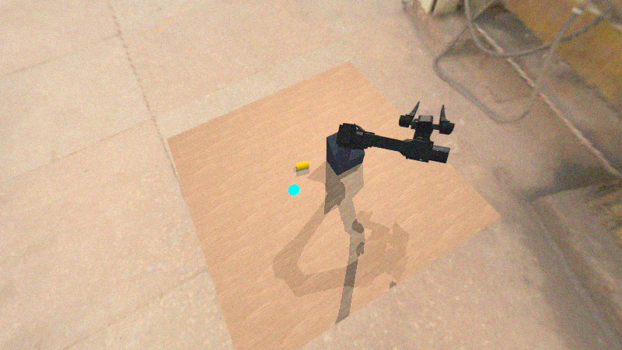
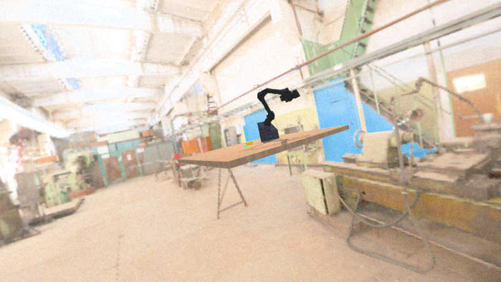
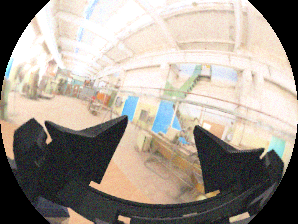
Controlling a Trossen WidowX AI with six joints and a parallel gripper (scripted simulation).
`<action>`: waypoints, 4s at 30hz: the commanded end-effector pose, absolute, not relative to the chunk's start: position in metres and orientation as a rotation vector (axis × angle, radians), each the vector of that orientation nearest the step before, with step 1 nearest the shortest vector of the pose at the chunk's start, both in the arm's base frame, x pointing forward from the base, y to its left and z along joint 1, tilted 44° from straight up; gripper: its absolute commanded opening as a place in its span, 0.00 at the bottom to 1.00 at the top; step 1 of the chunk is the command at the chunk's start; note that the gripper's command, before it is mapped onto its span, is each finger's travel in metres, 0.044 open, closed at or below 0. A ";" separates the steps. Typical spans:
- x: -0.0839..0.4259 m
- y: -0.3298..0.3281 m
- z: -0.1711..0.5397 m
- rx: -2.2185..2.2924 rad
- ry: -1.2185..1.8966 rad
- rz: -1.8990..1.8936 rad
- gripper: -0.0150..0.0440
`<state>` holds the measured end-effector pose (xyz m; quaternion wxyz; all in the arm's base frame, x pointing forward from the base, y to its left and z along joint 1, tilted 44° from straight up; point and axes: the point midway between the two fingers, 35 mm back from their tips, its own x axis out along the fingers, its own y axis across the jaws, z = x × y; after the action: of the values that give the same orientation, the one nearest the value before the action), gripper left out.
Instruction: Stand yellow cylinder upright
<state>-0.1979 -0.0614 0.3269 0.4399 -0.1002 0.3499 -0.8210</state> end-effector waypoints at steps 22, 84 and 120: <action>-0.194 0.184 0.246 0.578 0.187 -3.003 0.78; 0.259 0.026 -0.097 -1.703 -3.937 -1.211 0.78; 0.257 0.038 -0.109 -1.705 -3.934 -1.214 0.43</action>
<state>0.2521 0.0454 -0.1154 0.6063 0.3075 0.7012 0.2148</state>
